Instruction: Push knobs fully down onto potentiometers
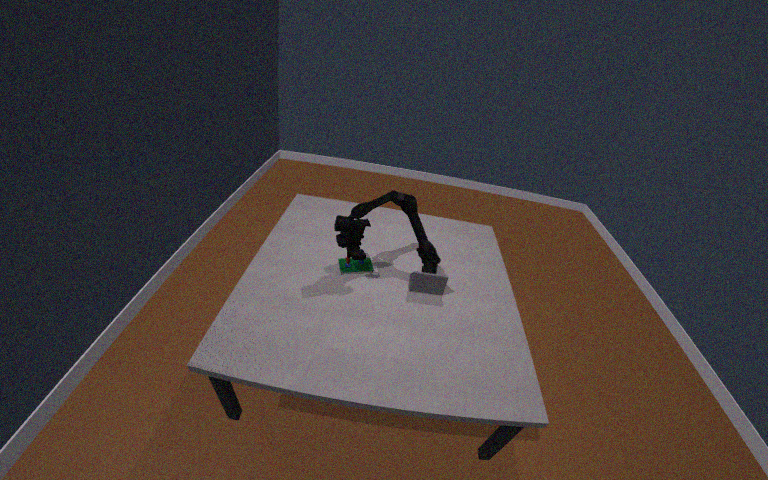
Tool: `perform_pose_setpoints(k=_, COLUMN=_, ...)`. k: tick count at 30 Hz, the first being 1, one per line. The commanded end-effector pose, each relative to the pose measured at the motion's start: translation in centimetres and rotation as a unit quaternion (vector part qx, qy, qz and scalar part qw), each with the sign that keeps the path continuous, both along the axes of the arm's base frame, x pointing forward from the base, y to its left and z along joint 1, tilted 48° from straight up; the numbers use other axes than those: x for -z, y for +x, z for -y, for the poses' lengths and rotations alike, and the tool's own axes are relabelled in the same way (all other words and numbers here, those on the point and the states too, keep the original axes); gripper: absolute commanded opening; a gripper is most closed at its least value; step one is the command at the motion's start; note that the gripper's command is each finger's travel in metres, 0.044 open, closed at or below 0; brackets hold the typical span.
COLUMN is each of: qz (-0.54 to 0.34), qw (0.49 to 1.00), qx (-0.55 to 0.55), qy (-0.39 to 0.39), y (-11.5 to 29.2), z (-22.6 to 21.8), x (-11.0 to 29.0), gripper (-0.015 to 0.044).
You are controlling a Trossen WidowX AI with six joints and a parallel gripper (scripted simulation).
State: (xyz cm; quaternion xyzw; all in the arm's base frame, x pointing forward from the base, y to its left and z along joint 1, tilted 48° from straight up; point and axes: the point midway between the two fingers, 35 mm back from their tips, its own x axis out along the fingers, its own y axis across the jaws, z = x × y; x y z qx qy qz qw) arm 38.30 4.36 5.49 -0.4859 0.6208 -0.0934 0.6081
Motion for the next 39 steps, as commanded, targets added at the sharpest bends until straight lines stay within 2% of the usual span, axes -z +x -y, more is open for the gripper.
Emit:
perform_pose_setpoints(k=1, qz=-0.002, qw=1.000, qx=0.018, qy=-0.001, y=0.27, z=1.75, x=1.14, gripper=0.0000)
perform_pose_setpoints(k=39, qz=-0.002, qw=1.000, qx=0.018, qy=-0.001, y=0.29, z=2.03, x=1.39, gripper=0.0000)
